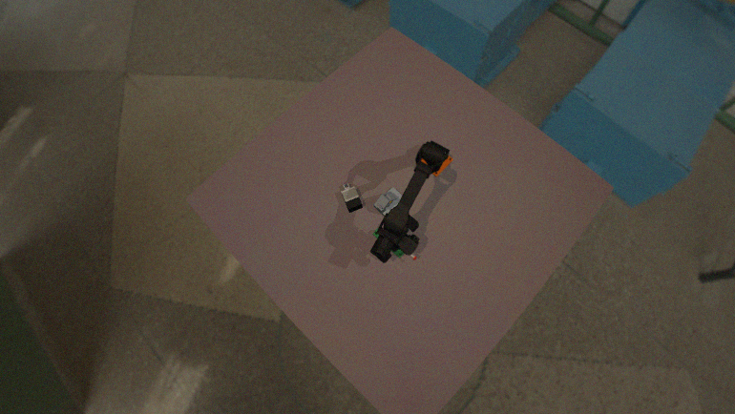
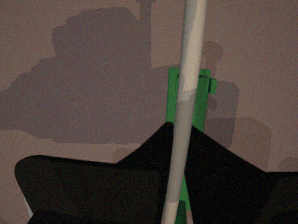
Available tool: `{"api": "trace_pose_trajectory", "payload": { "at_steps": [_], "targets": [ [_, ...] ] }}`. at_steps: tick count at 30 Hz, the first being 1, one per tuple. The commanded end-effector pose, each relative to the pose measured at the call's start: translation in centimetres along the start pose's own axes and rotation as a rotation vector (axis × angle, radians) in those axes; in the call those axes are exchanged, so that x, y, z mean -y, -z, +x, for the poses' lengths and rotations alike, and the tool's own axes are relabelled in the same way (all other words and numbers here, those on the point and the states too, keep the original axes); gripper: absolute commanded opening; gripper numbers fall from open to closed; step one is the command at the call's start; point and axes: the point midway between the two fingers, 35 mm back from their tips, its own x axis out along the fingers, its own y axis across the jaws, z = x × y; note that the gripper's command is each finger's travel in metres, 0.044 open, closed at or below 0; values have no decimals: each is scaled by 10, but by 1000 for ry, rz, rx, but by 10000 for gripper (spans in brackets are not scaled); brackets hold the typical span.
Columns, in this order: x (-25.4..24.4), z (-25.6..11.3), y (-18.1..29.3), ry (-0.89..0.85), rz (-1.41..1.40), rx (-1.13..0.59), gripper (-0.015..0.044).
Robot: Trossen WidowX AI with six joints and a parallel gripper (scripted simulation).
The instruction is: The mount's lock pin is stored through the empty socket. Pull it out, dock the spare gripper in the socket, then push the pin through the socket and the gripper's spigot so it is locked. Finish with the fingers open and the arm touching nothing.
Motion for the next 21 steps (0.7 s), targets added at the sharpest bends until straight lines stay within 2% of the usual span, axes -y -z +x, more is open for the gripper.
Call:
{"api": "trace_pose_trajectory", "payload": {
  "at_steps": [1, 21],
  "targets": [
    [0, 0, 2, -1, -1, 0, 0],
    [8, -23, 55, 1, -19, -6, 0]
  ]
}}
